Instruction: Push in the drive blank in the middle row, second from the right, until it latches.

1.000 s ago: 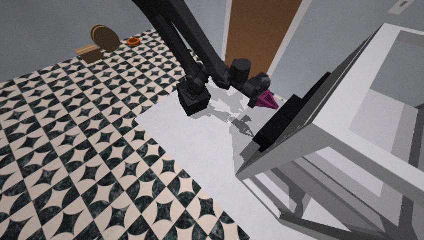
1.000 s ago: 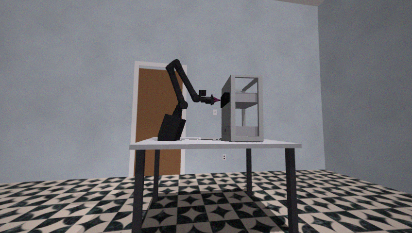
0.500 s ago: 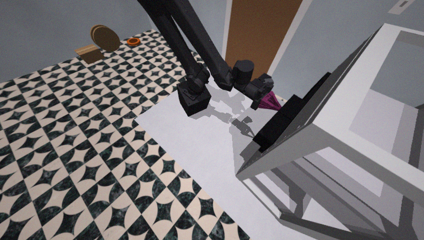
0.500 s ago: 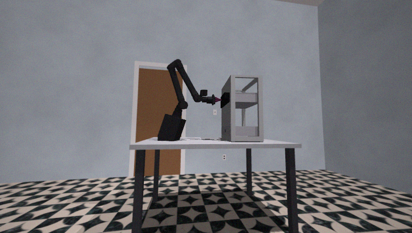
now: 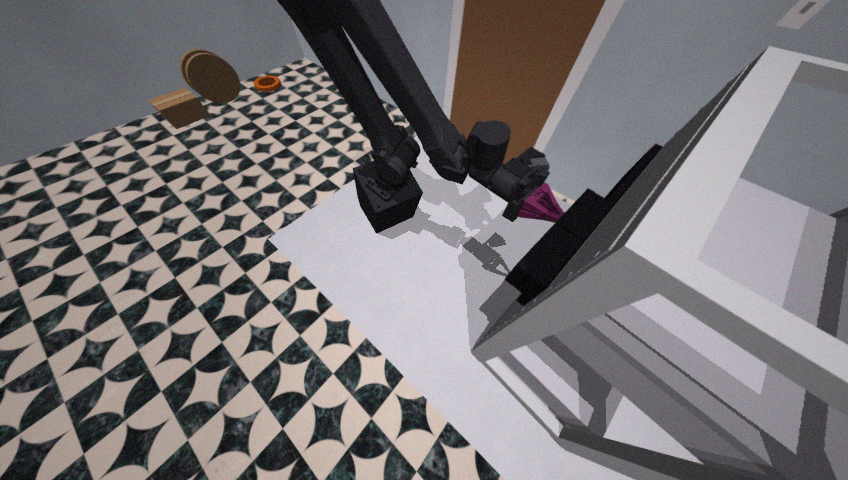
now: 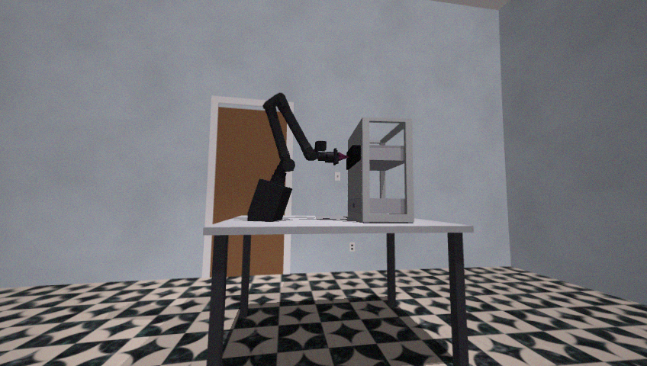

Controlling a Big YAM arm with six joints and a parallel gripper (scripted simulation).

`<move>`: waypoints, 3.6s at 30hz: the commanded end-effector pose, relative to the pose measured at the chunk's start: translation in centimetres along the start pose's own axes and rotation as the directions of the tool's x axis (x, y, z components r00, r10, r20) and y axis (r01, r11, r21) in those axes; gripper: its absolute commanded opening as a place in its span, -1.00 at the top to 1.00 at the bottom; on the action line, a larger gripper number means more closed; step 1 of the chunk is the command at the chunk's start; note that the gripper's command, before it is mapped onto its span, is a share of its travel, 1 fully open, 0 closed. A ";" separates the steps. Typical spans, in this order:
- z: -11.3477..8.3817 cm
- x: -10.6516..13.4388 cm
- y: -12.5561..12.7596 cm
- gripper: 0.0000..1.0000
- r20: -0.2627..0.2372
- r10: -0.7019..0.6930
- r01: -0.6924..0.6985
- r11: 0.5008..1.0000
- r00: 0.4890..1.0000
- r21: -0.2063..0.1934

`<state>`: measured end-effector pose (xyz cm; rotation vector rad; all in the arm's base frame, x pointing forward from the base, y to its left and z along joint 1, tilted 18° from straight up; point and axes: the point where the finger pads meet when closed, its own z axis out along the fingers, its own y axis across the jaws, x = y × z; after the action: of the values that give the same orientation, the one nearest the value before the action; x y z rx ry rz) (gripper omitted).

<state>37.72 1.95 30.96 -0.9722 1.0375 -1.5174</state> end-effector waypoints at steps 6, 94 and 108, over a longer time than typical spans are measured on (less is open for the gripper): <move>4.0 0.5 -1.4 1.00 -0.025 0.016 -0.015 0.999 1.000 0.033; -12.9 -0.6 -0.2 1.00 -0.001 -0.015 0.015 1.000 1.000 -0.020; -12.9 -0.6 -0.2 1.00 -0.001 -0.015 0.015 1.000 1.000 -0.020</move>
<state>27.06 3.29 26.56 -0.9618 1.0823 -1.5381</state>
